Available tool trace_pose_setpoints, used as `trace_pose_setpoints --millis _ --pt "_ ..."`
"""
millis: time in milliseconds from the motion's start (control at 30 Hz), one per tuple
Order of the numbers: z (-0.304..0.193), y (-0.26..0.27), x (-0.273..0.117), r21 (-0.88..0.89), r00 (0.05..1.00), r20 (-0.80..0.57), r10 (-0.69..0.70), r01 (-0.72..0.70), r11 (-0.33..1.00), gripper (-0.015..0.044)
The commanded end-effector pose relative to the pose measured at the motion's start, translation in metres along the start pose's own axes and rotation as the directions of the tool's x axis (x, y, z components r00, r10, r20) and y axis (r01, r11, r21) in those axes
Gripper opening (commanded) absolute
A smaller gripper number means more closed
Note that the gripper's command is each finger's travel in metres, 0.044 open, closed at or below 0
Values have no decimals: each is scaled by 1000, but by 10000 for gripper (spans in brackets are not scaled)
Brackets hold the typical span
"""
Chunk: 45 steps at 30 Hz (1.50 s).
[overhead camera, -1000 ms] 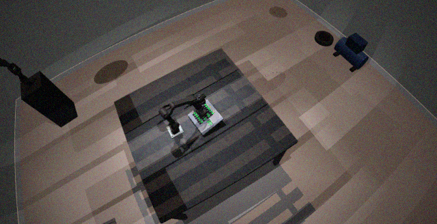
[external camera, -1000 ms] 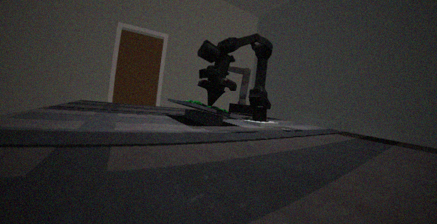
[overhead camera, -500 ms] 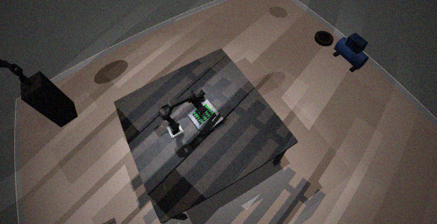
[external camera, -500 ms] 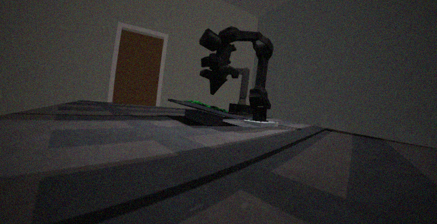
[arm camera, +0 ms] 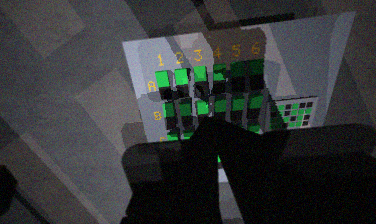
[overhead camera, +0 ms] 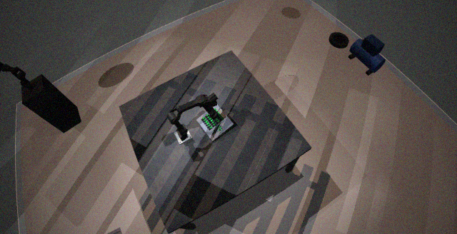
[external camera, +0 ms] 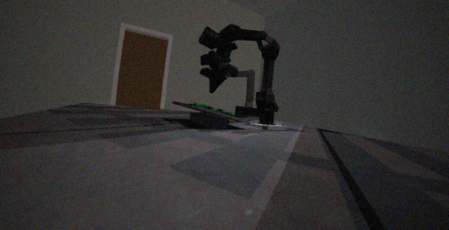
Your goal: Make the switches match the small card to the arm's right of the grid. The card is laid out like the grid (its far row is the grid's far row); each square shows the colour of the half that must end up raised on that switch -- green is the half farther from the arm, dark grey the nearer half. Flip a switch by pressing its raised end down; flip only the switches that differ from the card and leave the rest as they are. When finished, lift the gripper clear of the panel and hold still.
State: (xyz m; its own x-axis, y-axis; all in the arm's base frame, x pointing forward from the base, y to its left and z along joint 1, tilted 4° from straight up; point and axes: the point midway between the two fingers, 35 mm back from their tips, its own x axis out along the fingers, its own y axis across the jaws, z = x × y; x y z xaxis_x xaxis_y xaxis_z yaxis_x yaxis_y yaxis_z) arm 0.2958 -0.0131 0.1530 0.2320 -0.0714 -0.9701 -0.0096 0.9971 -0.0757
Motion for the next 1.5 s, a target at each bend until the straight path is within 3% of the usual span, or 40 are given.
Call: trace_pose_setpoints --millis 0,1467 --pt "-3 -1 25 -5 999 -42 5 -5 1000 0" --pt "-3 -1 49 -5 999 -42 5 -5 1000 0"
